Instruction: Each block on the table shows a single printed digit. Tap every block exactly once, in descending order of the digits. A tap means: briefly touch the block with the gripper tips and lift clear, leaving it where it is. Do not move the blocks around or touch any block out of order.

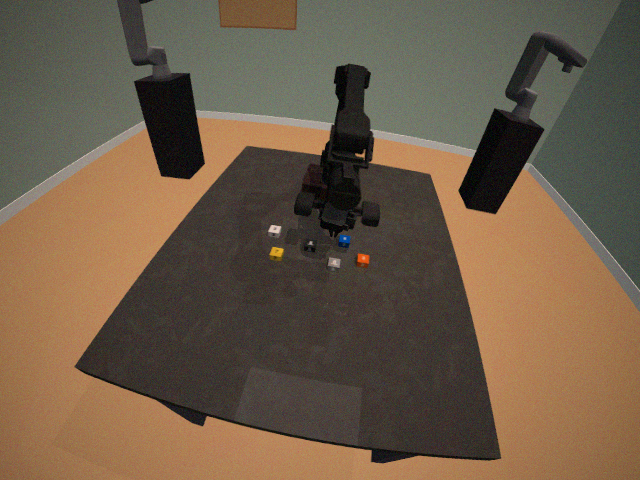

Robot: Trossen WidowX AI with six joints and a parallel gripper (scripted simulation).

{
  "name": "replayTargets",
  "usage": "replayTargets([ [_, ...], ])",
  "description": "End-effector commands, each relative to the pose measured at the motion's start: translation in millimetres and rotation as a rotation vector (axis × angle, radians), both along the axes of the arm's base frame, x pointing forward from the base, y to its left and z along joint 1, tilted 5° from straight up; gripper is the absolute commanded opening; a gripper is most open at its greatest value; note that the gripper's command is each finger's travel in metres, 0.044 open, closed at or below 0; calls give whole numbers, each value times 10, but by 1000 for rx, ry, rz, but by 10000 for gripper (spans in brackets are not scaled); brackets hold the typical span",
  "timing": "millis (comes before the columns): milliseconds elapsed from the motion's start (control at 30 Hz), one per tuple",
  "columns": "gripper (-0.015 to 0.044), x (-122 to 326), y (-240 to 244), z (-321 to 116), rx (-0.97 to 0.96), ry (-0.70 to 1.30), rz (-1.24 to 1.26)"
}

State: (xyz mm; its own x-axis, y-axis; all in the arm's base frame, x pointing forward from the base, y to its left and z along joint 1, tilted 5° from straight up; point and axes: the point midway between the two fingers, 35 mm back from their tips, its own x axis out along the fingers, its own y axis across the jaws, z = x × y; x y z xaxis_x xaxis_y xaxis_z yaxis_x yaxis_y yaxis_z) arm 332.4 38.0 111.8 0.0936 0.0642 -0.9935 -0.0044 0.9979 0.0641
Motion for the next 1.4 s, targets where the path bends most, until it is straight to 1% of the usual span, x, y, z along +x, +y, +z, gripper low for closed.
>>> replayTargets([
  [0,20,-135,-536,-14,-9,4,-15],
  [233,20,-619,-1434,-109,-19,10,-15],
  [333,20,-898,-1733,-155,-20,11,-15],
  [400,20,-1026,-1843,-175,-21,11,-15],
  [567,20,-1037,-1857,-204,-21,11,-15],
  [633,20,-1000,-1862,-415,-21,11,-15],
  [733,20,-974,-1832,-887,-20,11,-15],
  [767,20,-976,-1822,-962,-20,11,-15],
  [1000,20,-977,-1818,-997,-20,11,-15],
  [1367,20,-960,-1812,-1170,-20,11,-15],
])
